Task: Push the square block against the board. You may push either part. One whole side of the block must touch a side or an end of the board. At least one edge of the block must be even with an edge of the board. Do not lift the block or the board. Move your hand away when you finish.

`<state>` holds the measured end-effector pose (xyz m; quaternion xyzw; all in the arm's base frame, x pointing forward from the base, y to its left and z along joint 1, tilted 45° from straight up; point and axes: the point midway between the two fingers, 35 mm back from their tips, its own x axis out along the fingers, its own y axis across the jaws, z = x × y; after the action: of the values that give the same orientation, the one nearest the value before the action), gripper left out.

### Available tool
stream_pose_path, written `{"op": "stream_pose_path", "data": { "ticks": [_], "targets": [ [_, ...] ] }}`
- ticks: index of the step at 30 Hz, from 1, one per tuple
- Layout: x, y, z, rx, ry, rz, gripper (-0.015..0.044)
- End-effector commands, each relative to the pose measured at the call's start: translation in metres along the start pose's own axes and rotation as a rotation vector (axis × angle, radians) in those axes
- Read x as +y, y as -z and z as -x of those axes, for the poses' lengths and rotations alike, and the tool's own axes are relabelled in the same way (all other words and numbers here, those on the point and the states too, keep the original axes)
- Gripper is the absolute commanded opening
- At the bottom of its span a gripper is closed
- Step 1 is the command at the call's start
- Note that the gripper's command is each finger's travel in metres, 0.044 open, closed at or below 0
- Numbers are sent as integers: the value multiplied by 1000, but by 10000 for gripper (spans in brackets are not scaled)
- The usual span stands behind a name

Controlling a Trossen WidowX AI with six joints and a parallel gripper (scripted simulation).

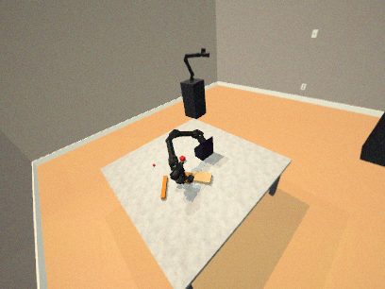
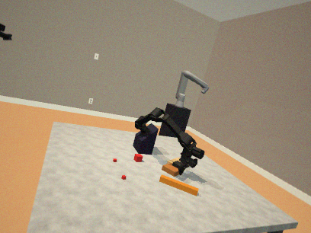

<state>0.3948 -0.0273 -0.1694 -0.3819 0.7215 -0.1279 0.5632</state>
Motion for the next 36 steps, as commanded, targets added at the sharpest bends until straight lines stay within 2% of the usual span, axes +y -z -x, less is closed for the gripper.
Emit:
{"op": "stream_pose_path", "data": {
  "ticks": [1,36],
  "targets": [
    [1,5,-1,6,2,8,0],
    [1,32,-2,7,2,9,0]
  ]
}}
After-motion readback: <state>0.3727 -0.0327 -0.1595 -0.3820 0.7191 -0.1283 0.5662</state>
